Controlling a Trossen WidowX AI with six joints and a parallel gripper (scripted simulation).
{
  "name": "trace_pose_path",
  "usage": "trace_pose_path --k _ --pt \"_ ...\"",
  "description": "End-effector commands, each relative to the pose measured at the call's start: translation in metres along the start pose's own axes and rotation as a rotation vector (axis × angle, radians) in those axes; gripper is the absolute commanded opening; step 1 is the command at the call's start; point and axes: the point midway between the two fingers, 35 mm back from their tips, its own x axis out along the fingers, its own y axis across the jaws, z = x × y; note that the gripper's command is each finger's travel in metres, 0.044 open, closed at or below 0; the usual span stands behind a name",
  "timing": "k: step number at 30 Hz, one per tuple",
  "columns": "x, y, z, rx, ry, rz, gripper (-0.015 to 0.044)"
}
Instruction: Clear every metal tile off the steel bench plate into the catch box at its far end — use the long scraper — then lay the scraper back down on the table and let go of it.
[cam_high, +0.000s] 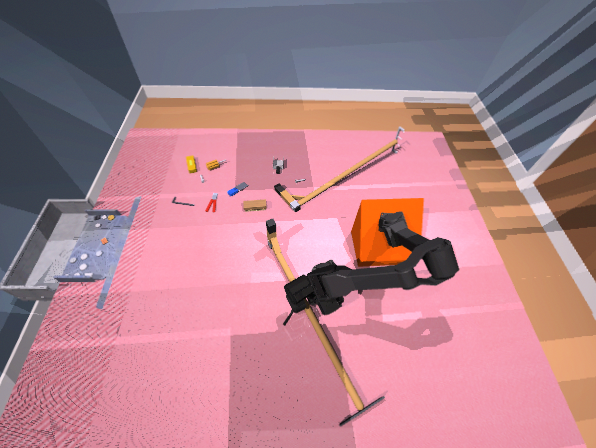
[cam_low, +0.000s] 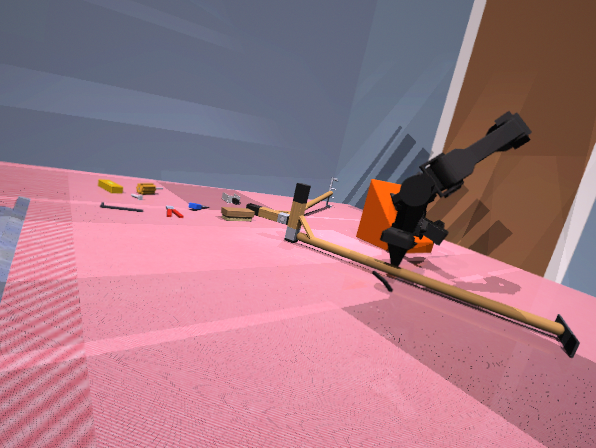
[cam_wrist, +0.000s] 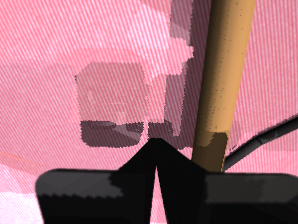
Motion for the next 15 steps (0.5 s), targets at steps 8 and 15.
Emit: trace_pose_path --k 8,15 --pt "-0.001 -0.013 0.0 -0.001 0.004 -0.002 0.0" --pt "-0.001 -0.02 0.0 -0.001 0.004 -0.003 0.0"
